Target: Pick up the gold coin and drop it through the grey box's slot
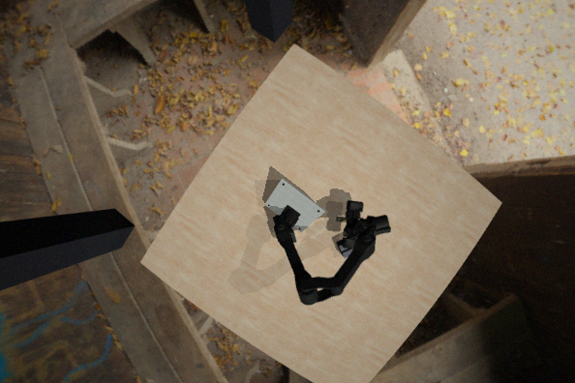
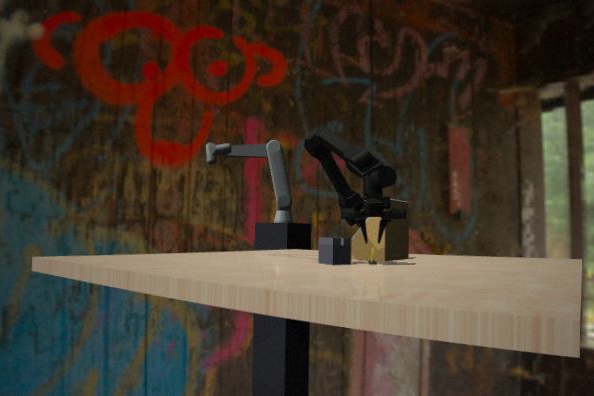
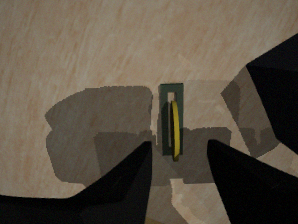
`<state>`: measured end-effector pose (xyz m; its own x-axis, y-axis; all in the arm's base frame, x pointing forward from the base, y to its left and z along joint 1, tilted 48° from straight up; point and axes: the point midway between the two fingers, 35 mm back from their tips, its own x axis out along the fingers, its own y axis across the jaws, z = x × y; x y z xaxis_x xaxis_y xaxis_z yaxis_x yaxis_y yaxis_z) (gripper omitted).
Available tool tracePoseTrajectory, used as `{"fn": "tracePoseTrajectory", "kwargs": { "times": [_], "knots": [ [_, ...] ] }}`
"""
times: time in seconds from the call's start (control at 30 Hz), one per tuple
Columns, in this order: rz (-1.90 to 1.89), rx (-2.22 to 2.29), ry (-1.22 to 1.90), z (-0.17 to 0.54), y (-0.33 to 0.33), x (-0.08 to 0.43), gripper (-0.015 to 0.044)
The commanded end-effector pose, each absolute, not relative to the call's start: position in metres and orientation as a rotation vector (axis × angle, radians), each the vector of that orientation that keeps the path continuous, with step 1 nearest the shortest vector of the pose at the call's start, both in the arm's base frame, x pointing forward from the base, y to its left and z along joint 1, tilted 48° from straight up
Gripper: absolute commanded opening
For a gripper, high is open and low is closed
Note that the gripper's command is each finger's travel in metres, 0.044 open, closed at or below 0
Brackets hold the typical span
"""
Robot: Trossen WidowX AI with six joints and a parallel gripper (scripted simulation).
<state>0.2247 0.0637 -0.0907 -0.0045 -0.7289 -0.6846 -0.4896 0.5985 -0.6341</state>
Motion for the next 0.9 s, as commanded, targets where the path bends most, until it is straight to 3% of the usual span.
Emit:
{"fn": "tracePoseTrajectory", "kwargs": {
  "times": [0.0,0.87],
  "knots": [
    [-0.257,-1.039,1.664,-0.095,0.056,0.222,0.0161],
    [-0.261,-1.041,1.664,-0.122,0.025,0.220,0.0161]
  ]
}}
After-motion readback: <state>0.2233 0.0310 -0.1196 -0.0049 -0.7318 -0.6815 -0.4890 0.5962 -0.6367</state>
